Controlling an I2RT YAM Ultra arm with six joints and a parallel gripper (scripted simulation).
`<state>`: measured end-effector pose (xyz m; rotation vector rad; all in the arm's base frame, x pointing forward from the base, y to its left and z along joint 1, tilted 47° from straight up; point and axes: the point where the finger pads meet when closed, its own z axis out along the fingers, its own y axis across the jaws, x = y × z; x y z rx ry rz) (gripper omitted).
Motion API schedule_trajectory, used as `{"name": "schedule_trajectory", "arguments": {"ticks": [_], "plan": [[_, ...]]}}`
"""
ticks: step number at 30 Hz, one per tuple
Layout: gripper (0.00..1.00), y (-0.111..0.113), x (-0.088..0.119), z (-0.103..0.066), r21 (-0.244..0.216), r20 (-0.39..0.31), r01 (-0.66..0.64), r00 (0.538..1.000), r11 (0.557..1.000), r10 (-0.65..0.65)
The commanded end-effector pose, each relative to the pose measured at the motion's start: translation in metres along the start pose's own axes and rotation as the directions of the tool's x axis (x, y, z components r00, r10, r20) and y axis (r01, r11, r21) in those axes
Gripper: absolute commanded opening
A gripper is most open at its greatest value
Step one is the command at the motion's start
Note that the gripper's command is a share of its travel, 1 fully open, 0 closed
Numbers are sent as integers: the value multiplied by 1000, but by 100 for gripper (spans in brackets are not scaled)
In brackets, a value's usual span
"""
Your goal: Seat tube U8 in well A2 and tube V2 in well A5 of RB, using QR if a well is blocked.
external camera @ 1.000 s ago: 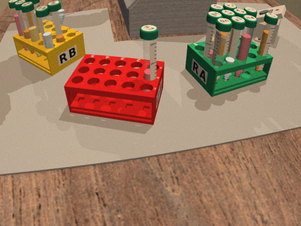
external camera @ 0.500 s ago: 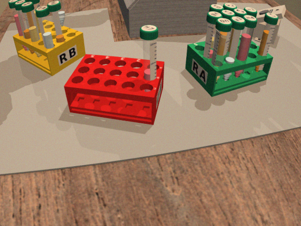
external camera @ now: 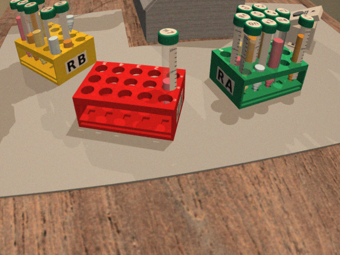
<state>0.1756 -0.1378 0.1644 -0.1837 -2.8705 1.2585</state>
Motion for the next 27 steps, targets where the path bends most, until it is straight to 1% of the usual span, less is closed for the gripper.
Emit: {"name": "schedule_trajectory", "arguments": {"ticks": [1,27], "plan": [[0,-1,3,2,9,11,0,1000,1000,0],[0,0,2,9,8,16,5,1000,1000,-5]]}}
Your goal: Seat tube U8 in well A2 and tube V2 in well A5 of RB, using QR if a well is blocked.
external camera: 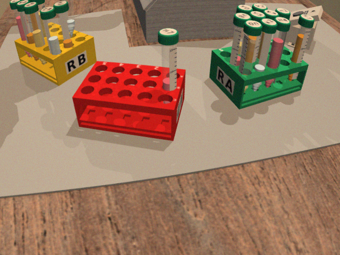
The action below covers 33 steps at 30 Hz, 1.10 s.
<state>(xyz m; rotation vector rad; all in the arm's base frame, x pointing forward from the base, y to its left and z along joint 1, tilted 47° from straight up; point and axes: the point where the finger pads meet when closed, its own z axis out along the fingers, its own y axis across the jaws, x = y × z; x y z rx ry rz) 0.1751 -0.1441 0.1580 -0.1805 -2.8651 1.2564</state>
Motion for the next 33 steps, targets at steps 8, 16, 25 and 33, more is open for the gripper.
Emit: {"name": "schedule_trajectory", "arguments": {"ticks": [8,16,25,33], "plan": [[0,-3,3,5,7,13,-6,1000,1000,6],[0,-3,1,8,3,18,-1,1000,1000,1],[0,-4,2,12,0,16,-3,1000,1000,3],[0,-6,2,16,7,14,-5,1000,1000,5]]}}
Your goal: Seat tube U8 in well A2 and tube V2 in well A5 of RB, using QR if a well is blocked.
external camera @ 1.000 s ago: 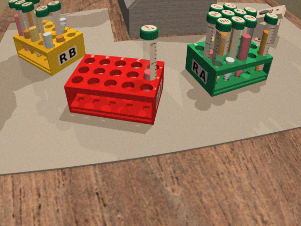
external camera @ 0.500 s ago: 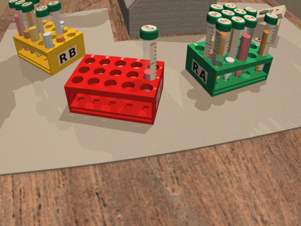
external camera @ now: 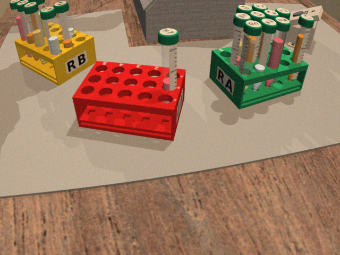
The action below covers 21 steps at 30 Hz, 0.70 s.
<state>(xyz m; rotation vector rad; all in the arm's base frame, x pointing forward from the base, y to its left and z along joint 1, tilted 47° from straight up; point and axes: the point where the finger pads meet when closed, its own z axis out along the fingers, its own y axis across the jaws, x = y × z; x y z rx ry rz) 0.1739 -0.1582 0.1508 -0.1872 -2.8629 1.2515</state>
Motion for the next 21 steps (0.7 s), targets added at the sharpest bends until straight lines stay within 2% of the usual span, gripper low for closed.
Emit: {"name": "schedule_trajectory", "arguments": {"ticks": [1,21], "plan": [[0,-2,2,1,9,19,-2,1000,1000,2],[0,-5,1,9,14,19,-2,1000,1000,1]]}}
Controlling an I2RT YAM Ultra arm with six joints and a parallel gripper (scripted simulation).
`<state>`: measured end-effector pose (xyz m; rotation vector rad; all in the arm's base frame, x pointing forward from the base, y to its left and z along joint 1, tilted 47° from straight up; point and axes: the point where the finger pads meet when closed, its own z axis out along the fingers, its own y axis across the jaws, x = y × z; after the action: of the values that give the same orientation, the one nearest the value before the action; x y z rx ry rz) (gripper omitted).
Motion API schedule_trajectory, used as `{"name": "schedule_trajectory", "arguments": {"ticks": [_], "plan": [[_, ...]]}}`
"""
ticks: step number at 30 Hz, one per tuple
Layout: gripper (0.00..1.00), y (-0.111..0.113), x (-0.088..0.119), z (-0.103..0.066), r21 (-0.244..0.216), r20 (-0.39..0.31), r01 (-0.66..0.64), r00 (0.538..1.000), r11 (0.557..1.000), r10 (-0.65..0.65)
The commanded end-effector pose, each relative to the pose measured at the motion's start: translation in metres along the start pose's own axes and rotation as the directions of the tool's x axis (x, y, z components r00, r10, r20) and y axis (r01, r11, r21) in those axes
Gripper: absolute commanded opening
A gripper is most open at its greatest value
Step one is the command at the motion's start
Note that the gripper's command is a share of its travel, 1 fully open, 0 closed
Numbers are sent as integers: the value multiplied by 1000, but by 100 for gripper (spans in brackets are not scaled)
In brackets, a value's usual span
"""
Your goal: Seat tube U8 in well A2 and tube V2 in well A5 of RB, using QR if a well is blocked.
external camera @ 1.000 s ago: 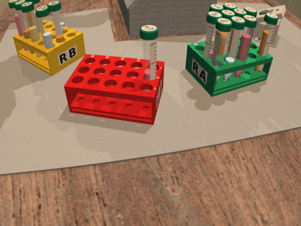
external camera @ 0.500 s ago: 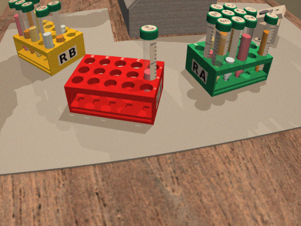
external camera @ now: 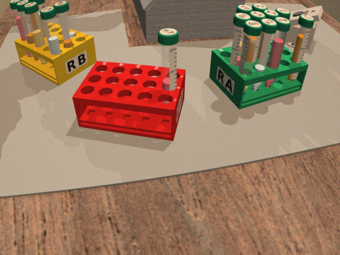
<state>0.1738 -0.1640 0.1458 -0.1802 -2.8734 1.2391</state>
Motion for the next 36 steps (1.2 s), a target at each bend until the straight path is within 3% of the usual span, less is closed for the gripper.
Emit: {"name": "schedule_trajectory", "arguments": {"ticks": [1,36], "plan": [[0,-5,2,2,25,12,-6,1000,1000,6],[0,-7,2,17,25,11,-6,1000,1000,6]]}}
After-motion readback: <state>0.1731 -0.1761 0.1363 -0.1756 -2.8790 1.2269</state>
